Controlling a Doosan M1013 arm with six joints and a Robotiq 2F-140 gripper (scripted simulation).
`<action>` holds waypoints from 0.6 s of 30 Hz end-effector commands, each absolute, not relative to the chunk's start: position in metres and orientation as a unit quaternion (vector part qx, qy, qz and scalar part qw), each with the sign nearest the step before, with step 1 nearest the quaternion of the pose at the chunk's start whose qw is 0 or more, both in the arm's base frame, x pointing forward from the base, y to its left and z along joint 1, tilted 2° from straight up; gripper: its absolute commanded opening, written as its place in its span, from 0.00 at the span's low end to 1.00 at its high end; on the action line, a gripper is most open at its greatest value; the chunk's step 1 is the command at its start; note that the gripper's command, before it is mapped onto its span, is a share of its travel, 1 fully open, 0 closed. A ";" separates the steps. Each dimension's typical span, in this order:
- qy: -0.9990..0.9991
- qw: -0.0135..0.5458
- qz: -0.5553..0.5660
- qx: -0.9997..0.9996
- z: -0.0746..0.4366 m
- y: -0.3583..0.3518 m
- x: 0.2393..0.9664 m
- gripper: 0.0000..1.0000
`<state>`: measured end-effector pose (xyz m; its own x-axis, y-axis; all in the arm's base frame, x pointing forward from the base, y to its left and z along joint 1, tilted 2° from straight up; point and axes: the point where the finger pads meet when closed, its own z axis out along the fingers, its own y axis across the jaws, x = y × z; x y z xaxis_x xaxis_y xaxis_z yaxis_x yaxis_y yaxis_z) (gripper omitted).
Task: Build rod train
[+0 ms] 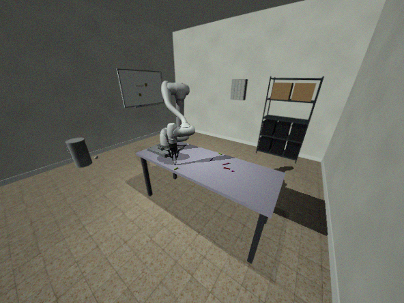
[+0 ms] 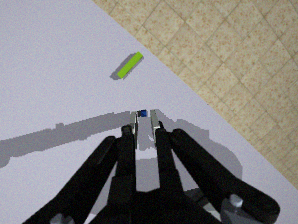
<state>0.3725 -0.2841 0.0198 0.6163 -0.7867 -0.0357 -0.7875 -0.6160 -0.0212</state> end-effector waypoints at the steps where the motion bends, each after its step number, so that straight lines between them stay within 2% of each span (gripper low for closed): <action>1: 0.438 0.017 0.011 -0.899 0.017 -0.284 0.373 0.23; 18: 0.438 0.017 0.011 -0.899 0.008 -0.284 0.372 0.23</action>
<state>0.3724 -0.2837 0.0080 0.6163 -0.7867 -0.0357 -0.7875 -0.6160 -0.0212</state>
